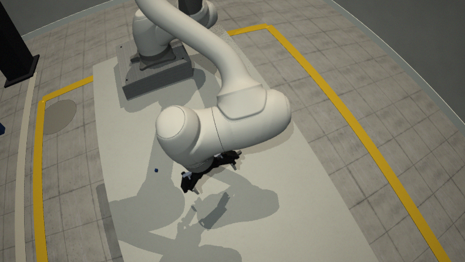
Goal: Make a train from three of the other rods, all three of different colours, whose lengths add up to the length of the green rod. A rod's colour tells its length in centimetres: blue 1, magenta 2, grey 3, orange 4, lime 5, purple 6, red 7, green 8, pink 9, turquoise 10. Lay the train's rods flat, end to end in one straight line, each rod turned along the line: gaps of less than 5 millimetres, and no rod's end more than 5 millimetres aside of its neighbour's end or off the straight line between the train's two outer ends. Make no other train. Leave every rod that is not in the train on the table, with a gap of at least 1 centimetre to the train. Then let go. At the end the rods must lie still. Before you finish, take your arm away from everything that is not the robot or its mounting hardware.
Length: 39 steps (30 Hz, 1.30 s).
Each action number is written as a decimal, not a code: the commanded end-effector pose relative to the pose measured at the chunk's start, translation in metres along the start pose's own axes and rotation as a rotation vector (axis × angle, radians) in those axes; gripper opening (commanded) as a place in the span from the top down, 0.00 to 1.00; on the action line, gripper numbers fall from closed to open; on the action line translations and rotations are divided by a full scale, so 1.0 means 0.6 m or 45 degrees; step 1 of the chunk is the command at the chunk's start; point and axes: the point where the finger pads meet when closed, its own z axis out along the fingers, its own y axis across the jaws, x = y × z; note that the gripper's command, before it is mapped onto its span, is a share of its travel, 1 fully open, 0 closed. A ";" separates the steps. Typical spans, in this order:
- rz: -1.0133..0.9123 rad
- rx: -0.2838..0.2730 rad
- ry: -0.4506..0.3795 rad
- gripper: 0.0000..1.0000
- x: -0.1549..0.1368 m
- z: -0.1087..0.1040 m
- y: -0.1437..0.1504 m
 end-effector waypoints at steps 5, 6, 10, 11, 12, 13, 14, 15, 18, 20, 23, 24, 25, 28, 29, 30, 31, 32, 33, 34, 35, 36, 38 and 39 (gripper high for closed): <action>-0.336 -0.143 0.023 0.00 -0.144 0.013 0.024; -0.382 -0.160 0.022 0.00 -0.163 0.016 0.027; -0.474 -0.194 0.019 0.00 -0.202 0.020 0.031; -0.550 -0.221 0.016 0.00 -0.233 0.024 0.033; -0.616 -0.243 0.012 0.00 -0.260 0.027 0.035; -0.652 -0.254 0.010 0.00 -0.274 0.029 0.036; -0.689 -0.266 0.008 0.00 -0.289 0.032 0.037; -0.730 -0.278 0.005 0.00 -0.305 0.034 0.038; -0.794 -0.298 0.001 0.00 -0.331 0.038 0.038; -0.803 -0.300 0.000 0.00 -0.334 0.038 0.038; -0.803 -0.300 0.000 0.00 -0.334 0.038 0.038; -0.803 -0.300 0.000 0.00 -0.334 0.038 0.038; -0.803 -0.300 0.000 0.00 -0.334 0.038 0.038; -0.803 -0.300 0.000 0.00 -0.334 0.038 0.038; -0.803 -0.300 0.000 0.00 -0.334 0.038 0.038; -0.803 -0.300 0.000 0.00 -0.334 0.038 0.038; -0.803 -0.300 0.000 0.00 -0.334 0.038 0.038; -0.803 -0.300 0.000 0.00 -0.334 0.038 0.038; -0.803 -0.300 0.000 0.00 -0.334 0.038 0.038; -0.803 -0.300 0.000 0.00 -0.334 0.038 0.038; -0.803 -0.300 0.000 0.00 -0.334 0.038 0.038; -0.803 -0.300 0.000 0.00 -0.334 0.038 0.038; -0.803 -0.300 0.000 0.00 -0.334 0.038 0.038; -0.803 -0.300 0.000 0.00 -0.334 0.038 0.038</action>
